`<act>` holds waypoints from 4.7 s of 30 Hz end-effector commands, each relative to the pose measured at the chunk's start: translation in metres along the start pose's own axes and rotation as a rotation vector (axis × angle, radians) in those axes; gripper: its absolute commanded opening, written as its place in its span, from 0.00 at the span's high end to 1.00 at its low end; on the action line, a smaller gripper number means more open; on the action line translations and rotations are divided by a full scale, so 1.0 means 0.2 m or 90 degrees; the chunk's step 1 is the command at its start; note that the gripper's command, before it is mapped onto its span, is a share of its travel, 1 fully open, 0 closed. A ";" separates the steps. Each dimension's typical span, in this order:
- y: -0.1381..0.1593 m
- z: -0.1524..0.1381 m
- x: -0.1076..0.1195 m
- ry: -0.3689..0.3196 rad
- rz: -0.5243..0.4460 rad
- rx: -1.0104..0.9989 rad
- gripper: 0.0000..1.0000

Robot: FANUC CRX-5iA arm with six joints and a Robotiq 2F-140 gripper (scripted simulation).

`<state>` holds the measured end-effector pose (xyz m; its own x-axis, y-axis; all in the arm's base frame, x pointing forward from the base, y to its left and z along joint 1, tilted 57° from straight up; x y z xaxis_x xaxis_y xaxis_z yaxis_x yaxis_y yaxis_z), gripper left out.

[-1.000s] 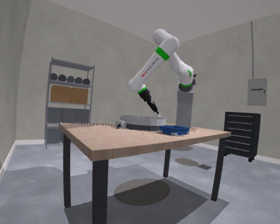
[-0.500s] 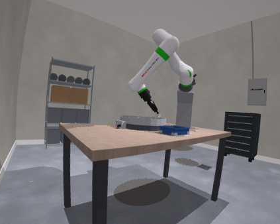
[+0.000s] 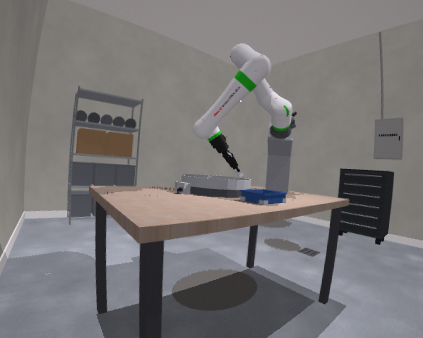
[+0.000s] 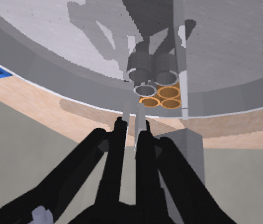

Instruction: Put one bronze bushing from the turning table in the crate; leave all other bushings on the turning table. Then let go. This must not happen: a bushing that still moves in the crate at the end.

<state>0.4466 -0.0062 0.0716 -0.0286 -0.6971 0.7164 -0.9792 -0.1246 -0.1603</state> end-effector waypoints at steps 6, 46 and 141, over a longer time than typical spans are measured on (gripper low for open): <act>0.00 0.00 0.00 0.000 0.000 0.000 0.94; 0.01 0.00 -0.01 0.000 0.000 0.000 0.94; -0.05 0.01 -0.08 0.000 0.000 0.000 0.94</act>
<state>0.4566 0.0041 0.0608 -0.0285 -0.6971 0.7164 -0.9792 -0.1247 -0.1602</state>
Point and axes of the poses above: the point where the finger pads meet when closed, its own x axis back along the fingers, its own z axis across the jaws, y = z × x, the point moved 7 cm from there along x, back along the fingers, and after that the axes turned 13 degrees about x, right-handed, at the moved point
